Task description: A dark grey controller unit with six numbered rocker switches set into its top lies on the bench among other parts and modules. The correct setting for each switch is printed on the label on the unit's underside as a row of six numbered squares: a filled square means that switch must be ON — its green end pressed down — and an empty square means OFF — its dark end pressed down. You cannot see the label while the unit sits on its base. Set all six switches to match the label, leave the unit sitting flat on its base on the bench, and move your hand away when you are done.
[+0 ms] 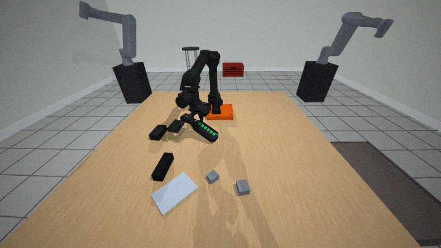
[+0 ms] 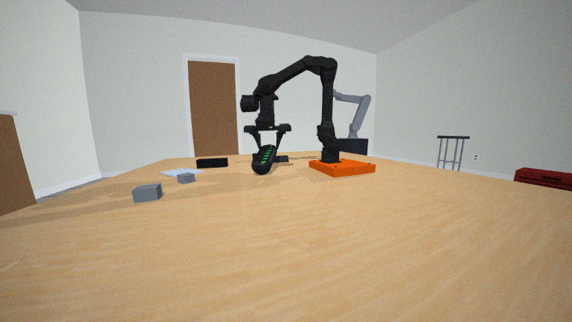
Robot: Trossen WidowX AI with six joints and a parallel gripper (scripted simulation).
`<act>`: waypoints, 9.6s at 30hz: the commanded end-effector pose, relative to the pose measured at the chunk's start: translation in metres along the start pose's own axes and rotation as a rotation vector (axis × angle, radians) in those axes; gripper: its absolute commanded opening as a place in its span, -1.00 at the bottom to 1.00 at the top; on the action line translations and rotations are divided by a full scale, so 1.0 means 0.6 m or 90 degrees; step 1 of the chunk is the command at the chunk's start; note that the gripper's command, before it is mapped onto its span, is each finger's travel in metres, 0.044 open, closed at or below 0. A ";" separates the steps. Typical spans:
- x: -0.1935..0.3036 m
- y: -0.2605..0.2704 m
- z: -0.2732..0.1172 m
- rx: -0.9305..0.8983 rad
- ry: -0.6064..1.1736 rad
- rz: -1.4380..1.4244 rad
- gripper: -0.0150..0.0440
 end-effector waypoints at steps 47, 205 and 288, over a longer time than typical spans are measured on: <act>-0.072 0.011 -0.046 0.020 0.059 -0.001 0.65; -0.283 0.050 -0.074 0.023 0.078 -0.001 0.65; -0.367 0.064 -0.036 0.011 0.009 -0.002 0.65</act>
Point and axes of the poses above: the point midway between the two fingers, 35 mm back from their tips, its own z axis out along the fingers, its own y axis across the jaws, x = y × z, the point moved 7 cm from there along -z, back along the fingers, and after that the axes turned 10 degrees about z, right-handed, at the moved point
